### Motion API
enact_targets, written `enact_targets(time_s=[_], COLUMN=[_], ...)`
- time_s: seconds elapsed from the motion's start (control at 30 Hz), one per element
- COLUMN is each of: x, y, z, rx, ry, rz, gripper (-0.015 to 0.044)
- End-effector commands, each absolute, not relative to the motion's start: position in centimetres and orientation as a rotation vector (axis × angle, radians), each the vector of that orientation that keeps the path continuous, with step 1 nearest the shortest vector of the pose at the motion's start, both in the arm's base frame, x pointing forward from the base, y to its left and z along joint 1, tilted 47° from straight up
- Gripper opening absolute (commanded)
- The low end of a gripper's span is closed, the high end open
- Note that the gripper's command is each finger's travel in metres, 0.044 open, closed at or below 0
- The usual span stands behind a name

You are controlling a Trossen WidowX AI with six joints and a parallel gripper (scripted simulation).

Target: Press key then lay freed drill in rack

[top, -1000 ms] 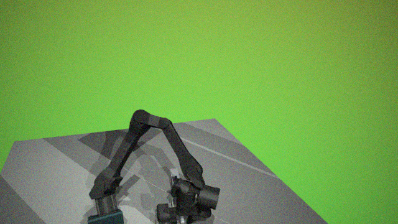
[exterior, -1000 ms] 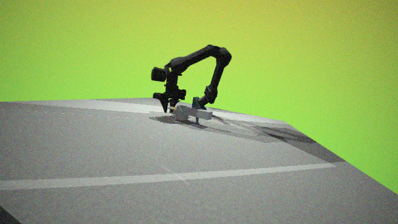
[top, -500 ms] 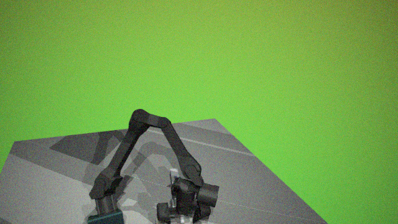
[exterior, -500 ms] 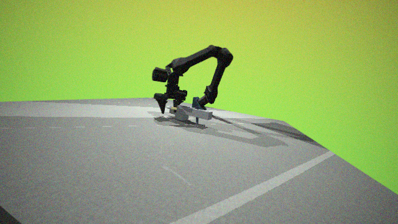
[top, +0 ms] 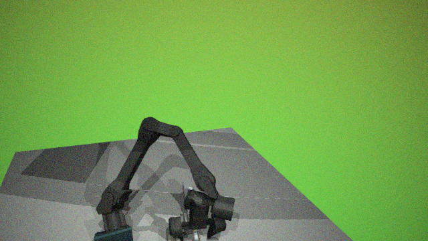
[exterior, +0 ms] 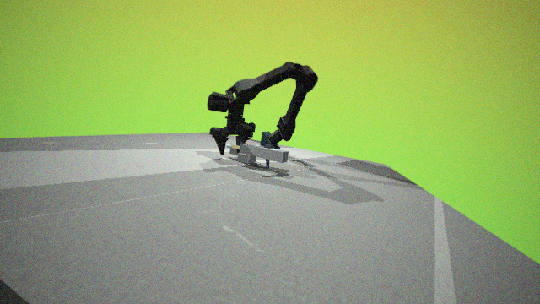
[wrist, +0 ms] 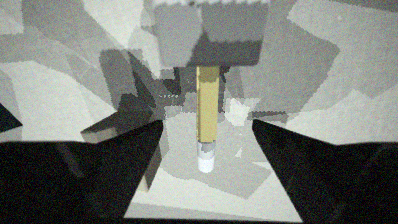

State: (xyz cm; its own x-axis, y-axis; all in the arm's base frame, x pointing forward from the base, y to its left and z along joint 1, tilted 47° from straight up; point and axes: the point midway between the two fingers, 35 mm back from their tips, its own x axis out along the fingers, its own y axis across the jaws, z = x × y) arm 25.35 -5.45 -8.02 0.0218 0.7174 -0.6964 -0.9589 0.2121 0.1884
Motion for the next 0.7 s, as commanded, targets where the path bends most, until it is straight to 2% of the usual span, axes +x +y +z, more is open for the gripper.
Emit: enact_targets(time_s=[0.0, 0.13, 0.63, 0.67], x=[25.34, 25.36, 25.43, 25.43], y=[-5.19, -5.02, -5.28, -5.28], z=[-7.91, -7.83, -7.92, -7.92], rx=[-0.375, -0.375, -0.383, -0.383], ry=[0.788, 0.788, 0.787, 0.787], rz=[1.349, 1.349, 1.348, 1.348], gripper=[0.0440, 0.0440, 0.0046, 0.0039])
